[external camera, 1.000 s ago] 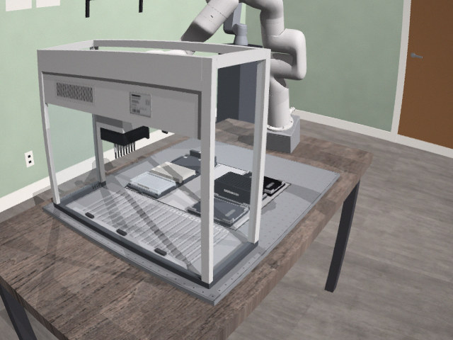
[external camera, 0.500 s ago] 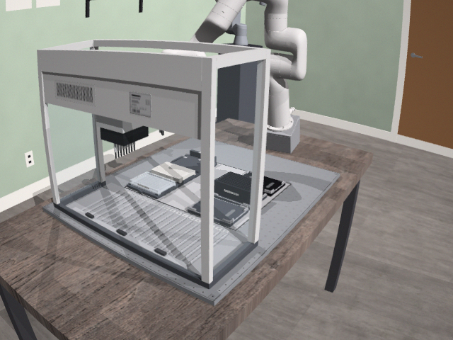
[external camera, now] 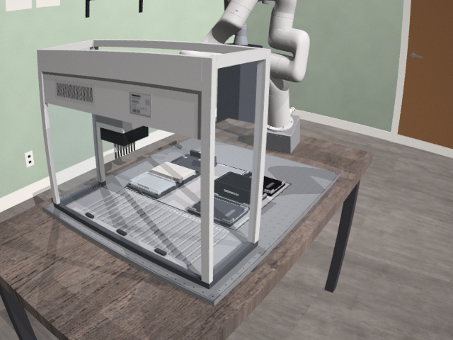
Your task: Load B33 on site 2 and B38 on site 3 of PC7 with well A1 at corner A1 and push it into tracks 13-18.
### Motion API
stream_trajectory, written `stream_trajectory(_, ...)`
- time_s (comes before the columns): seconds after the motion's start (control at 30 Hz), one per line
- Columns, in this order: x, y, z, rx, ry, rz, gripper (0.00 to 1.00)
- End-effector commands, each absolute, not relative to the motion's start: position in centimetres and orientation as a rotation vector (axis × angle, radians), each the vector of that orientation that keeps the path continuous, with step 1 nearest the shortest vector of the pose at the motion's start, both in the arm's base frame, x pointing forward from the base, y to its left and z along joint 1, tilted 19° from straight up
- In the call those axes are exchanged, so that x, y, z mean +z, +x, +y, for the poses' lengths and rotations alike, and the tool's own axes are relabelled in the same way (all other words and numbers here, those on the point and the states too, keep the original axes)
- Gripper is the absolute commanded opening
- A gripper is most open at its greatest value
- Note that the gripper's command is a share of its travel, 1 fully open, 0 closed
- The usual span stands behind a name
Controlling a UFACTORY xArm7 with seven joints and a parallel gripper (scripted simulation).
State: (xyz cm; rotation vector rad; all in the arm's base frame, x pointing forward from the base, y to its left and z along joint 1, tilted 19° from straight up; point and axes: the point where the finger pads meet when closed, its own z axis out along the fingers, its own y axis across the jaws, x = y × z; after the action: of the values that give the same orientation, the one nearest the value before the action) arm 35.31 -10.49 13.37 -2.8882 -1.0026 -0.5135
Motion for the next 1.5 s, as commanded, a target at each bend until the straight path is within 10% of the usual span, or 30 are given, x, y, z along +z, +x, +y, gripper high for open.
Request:
stream_trajectory(0.0,13.2,33.3,-9.7,-0.503,-2.964,-0.770,0.82)
stream_trajectory(1.47,9.9,30.4,-7.9,-0.480,-3.001,-0.308,0.82)
